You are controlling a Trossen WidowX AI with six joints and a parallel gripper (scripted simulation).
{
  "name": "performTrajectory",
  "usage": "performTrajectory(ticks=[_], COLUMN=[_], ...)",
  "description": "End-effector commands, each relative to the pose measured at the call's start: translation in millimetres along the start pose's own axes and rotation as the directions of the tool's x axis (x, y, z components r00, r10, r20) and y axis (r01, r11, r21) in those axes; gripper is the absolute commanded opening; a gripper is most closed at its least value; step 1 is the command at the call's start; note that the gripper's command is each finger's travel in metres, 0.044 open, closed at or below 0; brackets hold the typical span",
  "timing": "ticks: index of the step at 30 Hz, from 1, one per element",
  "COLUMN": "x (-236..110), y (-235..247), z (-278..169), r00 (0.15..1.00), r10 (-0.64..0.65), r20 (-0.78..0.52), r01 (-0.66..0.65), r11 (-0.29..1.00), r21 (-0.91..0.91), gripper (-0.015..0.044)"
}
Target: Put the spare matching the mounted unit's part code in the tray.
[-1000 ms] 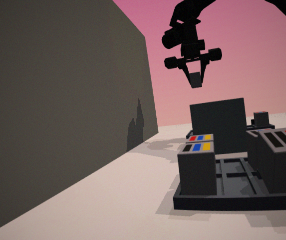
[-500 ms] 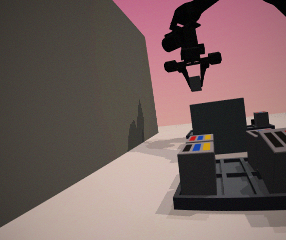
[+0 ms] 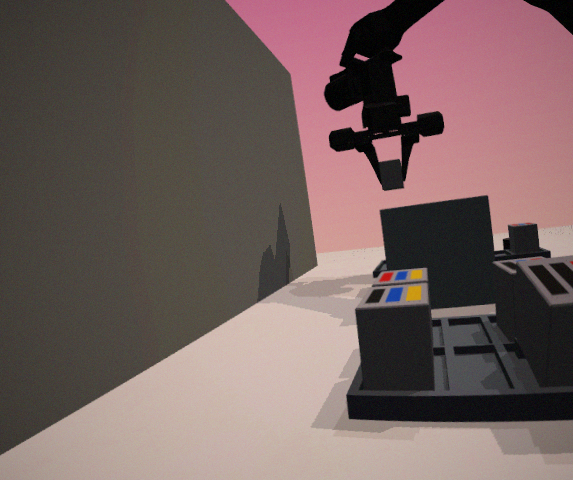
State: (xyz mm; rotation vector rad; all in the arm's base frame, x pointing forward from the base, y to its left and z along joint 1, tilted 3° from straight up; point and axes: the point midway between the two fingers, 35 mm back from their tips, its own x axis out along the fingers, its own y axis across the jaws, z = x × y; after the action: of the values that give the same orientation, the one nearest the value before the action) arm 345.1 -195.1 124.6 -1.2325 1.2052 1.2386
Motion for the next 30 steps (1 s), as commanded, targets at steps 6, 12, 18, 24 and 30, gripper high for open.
performTrajectory(ticks=[6, 12, 18, 24, 30], x=[10, 15, 20, 24, 29], y=[0, 0, -1, -1, -1], z=[-1, -1, -1, -2, -2], r00=[1.000, 1.000, 1.000, 1.000, 1.000], r10=[0.009, 0.009, 0.009, 0.009, 0.009], r20=[0.001, 0.001, 0.001, 0.001, 0.001], r01=[-0.009, -0.009, -0.009, -0.009, -0.009], r11=[1.000, 1.000, 1.000, 1.000, 1.000], r21=[-0.006, -0.006, -0.006, -0.006, -0.006], gripper=[0.0000, 0.0000, 0.0000, 0.0000, 0.0000])
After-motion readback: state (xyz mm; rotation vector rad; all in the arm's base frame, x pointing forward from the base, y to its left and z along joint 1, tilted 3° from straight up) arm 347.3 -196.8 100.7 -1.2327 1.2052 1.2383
